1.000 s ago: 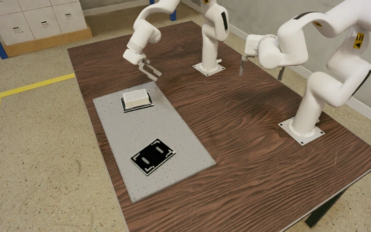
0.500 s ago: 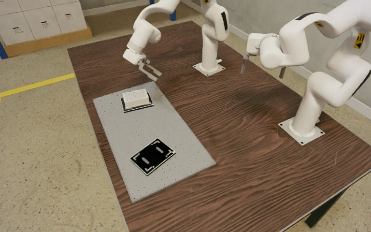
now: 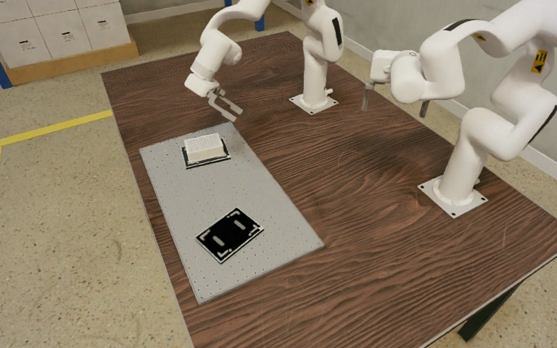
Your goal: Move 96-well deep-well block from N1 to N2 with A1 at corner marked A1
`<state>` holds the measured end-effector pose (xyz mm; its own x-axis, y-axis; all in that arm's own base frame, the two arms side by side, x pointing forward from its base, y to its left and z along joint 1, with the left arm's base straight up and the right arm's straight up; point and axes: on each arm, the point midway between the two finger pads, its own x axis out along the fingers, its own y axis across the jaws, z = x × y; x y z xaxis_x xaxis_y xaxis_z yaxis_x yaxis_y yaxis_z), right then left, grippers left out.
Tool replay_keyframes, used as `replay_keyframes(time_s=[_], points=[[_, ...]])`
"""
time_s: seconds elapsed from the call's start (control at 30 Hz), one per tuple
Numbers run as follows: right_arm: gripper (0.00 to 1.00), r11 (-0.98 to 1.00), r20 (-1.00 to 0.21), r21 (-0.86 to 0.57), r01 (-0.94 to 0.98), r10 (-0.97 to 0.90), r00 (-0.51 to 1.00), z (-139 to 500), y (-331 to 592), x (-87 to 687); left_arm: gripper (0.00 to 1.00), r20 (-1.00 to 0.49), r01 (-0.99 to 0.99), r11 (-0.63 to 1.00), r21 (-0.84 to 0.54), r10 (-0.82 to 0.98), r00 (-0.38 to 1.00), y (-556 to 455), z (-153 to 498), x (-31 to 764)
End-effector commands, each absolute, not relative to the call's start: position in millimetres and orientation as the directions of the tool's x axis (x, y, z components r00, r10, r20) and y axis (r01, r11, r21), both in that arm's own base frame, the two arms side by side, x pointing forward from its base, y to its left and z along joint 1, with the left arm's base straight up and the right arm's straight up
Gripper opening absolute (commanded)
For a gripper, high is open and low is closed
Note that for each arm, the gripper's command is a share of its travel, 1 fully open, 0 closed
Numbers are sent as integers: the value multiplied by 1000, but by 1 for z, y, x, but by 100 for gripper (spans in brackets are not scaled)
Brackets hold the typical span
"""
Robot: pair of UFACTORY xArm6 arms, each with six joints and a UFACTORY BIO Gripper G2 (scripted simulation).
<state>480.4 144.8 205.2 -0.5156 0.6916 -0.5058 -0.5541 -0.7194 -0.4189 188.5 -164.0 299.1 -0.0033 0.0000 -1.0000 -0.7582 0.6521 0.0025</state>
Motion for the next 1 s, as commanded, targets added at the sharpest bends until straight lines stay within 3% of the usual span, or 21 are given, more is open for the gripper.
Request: replay_keyframes(time_s=[0.0, 0.6, 0.97], points=[[100, -719, -508, -422, -552, 692, -513, 207, 145, 481, 100, -1000, -764, 645, 0, -1, 0, -162, 300, 191], [100, -719, -508, -422, -552, 692, -513, 207, 145, 481, 100, -1000, -846, 534, 0, -1, 0, -135, 300, 211], [100, -719, -508, -422, -552, 692, -513, 207, 145, 481, 100, -1000, -930, 367, 0, -1, 0, -93, 300, 232]])
